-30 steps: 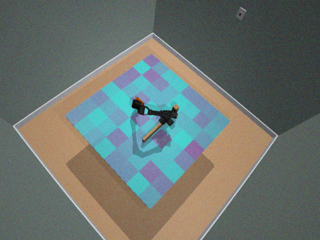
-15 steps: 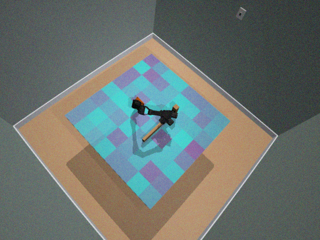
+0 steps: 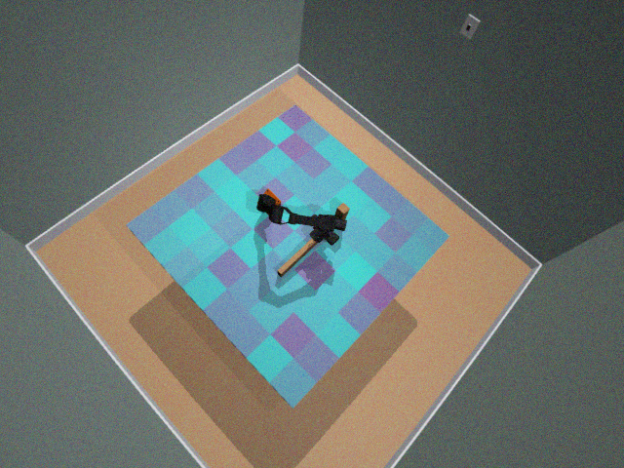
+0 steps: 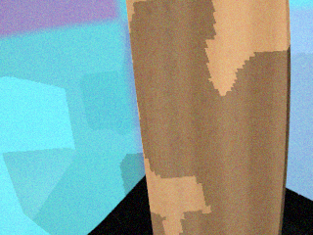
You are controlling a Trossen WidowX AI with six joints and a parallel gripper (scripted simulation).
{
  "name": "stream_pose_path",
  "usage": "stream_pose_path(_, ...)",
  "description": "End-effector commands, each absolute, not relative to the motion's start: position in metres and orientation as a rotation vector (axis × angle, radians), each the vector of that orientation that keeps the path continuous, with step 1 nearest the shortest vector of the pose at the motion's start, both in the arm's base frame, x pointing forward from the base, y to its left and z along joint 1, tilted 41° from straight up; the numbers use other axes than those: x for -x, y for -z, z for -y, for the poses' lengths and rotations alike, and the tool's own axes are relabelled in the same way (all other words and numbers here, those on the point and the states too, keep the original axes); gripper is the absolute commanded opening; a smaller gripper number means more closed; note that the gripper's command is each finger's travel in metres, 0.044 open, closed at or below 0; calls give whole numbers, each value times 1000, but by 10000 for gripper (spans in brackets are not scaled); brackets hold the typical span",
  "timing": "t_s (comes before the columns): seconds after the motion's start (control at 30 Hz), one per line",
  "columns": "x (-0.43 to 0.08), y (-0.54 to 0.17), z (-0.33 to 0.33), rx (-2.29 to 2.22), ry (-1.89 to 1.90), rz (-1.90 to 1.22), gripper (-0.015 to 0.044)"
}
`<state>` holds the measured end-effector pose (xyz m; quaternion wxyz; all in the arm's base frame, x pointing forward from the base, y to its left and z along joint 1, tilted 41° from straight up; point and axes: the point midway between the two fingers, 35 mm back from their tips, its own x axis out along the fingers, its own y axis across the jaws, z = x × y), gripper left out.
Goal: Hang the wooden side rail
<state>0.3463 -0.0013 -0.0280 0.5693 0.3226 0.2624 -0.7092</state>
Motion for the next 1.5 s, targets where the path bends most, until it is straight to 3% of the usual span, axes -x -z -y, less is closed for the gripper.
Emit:
stream_pose_path(0.0, -349, 27, -5, -767, 1653, -617, 0)
stream_pose_path(1.47, -350, 28, -9, -767, 1653, -617, 0)
